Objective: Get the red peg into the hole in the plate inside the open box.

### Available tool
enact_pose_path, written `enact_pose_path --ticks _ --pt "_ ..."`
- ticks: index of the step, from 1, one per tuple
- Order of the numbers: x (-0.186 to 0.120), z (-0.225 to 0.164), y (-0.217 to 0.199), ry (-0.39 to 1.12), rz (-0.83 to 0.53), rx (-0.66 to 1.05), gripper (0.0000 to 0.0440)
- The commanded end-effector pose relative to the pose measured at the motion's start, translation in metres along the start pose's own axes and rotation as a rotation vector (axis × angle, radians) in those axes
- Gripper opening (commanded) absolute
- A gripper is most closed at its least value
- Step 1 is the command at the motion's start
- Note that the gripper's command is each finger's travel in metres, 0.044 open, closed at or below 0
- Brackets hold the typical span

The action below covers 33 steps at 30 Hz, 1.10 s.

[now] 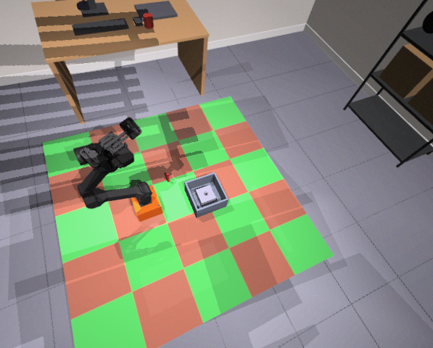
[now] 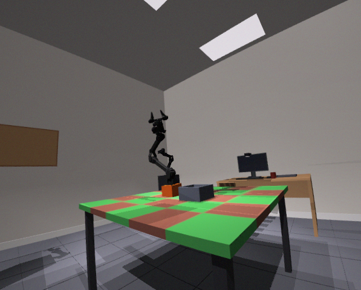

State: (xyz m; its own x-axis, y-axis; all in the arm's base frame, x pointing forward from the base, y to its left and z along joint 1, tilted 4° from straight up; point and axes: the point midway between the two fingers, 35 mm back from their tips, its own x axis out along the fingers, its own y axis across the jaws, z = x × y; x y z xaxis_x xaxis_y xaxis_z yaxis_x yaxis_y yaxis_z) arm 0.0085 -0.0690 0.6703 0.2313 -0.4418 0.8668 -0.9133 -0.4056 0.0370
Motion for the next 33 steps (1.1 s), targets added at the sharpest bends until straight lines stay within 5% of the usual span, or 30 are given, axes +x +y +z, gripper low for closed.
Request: enact_pose_path --ticks 1,17,33 --pt "-0.001 0.013 -0.039 -0.022 -0.103 -0.126 0.0440" --pt "-0.031 0.067 -0.165 -0.069 -0.533 -0.473 0.0440" --pt "-0.106 0.117 -0.265 -0.033 -1.030 -0.725 0.0440"
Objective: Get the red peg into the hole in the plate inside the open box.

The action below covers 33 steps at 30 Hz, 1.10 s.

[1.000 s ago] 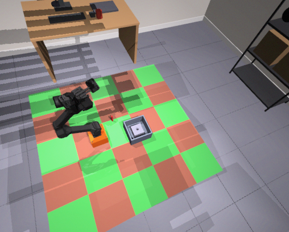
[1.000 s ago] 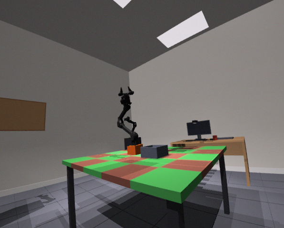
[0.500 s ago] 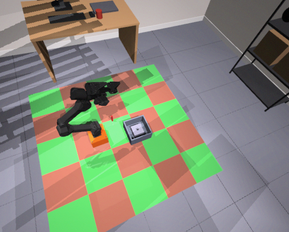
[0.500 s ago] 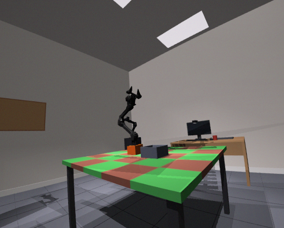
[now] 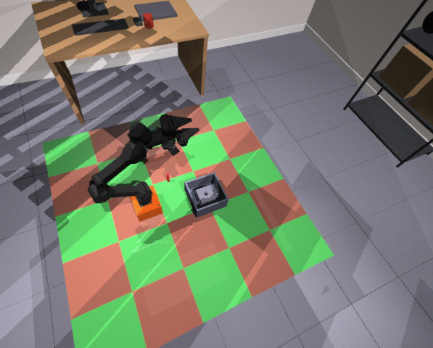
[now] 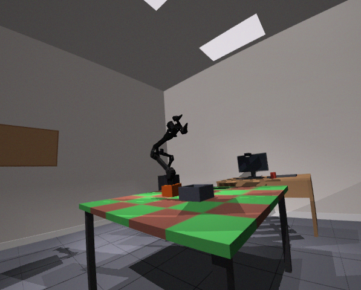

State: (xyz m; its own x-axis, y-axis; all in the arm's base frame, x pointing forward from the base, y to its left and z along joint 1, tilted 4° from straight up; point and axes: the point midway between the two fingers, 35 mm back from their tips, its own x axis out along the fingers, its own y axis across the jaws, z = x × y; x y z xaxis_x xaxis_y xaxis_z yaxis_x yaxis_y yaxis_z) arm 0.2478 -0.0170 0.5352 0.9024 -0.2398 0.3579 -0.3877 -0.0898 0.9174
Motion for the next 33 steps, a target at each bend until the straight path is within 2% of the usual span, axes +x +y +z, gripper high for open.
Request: enact_pose_path --ticks 1,16,33 --pt "0.005 -0.009 -0.039 0.035 -0.137 -0.087 0.0440" --pt "-0.012 -0.031 -0.151 0.181 -0.571 -0.339 0.0440" --pt "-0.077 -0.039 -0.250 0.402 -1.045 -0.619 0.0440"
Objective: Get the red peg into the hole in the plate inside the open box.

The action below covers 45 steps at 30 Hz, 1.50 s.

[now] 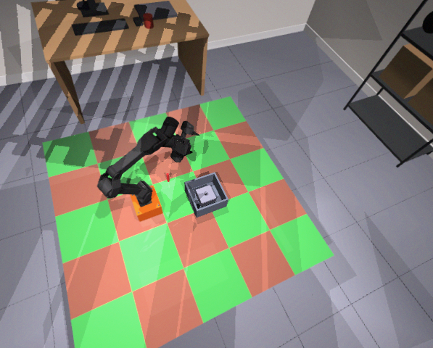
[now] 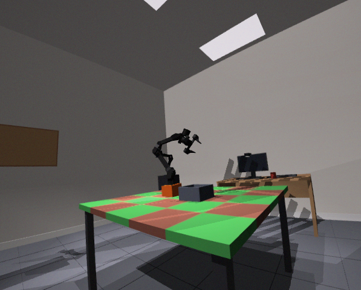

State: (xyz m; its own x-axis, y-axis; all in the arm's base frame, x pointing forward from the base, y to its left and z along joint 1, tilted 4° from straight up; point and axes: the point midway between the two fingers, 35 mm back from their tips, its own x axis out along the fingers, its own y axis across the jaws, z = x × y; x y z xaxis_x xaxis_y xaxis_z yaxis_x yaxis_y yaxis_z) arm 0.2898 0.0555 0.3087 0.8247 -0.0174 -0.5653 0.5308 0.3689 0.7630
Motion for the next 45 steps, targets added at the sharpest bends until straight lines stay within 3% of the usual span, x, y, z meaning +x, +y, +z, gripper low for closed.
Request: enact_pose_path --ticks 1,30,45 --pt "0.008 -0.018 -0.025 0.064 -0.123 -0.088 0.0440" --pt "0.008 -0.105 -0.178 0.430 -0.899 -0.500 0.0440" --pt "0.023 -0.133 -0.227 0.488 -1.118 -0.554 0.0440"
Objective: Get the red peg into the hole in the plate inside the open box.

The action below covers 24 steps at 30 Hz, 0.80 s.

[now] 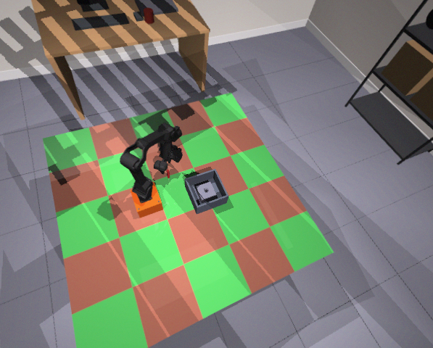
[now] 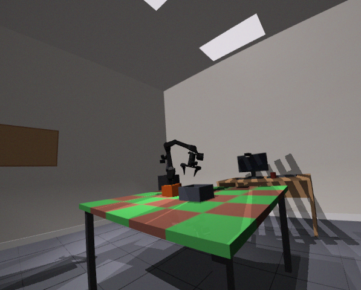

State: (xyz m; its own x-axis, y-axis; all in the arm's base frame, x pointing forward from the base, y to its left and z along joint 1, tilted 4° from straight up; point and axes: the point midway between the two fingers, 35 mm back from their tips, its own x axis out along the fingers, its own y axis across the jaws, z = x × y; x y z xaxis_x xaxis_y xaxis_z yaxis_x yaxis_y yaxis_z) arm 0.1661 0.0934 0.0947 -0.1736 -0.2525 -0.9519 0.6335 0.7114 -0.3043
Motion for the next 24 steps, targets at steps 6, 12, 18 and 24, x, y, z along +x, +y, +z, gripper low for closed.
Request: enact_pose_path --ticks 6,12,18,24 --pt "0.032 -0.008 0.013 0.031 -0.060 -0.004 0.0440" --pt "0.052 -0.009 0.025 0.030 -0.058 -0.001 0.0440" --pt "0.072 -0.009 0.037 0.019 -0.042 0.007 0.0440" --pt "0.093 -0.009 0.046 0.000 -0.025 0.017 0.0439"
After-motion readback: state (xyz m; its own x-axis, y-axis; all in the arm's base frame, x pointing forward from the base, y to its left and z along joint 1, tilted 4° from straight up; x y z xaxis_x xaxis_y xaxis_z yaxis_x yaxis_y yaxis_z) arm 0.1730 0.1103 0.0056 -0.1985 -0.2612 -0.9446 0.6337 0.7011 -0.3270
